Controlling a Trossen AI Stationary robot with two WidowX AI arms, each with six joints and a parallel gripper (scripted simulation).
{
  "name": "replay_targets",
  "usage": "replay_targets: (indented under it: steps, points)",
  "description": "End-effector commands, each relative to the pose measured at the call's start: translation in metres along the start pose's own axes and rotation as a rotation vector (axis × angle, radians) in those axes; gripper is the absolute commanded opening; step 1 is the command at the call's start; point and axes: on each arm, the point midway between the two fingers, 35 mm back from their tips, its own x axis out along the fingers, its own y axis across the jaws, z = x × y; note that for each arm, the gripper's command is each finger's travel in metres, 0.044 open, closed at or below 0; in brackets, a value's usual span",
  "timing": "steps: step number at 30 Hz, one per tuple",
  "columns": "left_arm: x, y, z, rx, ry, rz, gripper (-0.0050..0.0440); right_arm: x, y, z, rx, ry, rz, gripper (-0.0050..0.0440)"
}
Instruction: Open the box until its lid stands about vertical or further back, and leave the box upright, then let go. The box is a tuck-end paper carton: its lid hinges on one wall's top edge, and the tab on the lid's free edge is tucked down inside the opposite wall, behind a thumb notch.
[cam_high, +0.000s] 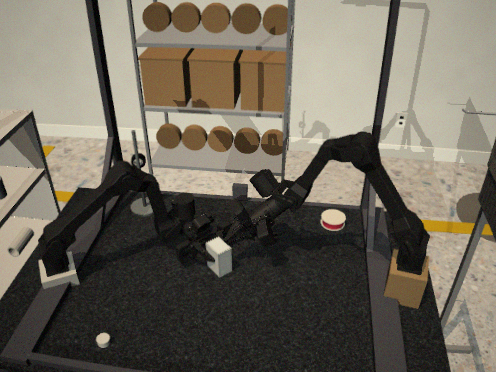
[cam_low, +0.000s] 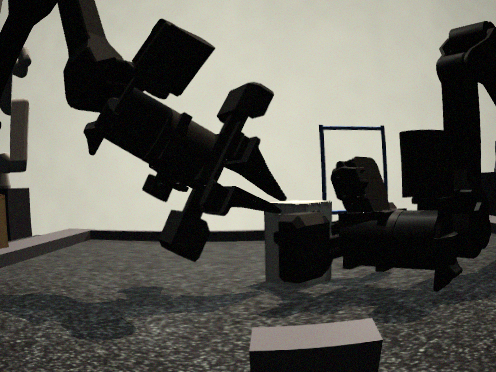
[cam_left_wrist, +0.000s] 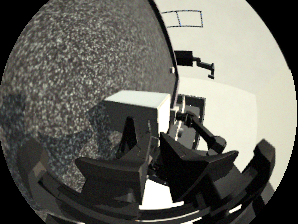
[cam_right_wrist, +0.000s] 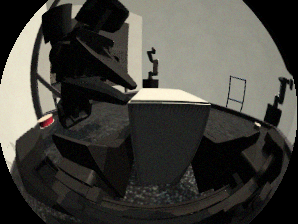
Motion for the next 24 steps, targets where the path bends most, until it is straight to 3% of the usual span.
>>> replay_targets:
  steps: [1,24]
  points:
    - [-0.001,-0.015,-0.005,-0.024,0.014,-0.022,0.005,0.001,0.004,0.011,0.028,-0.006,0.004,0.0224]
    - [0.011,-0.022,-0.006,-0.024,0.014,-0.024,0.005,0.001,0.004,0.011,0.028,-0.006,0.004,0.0224]
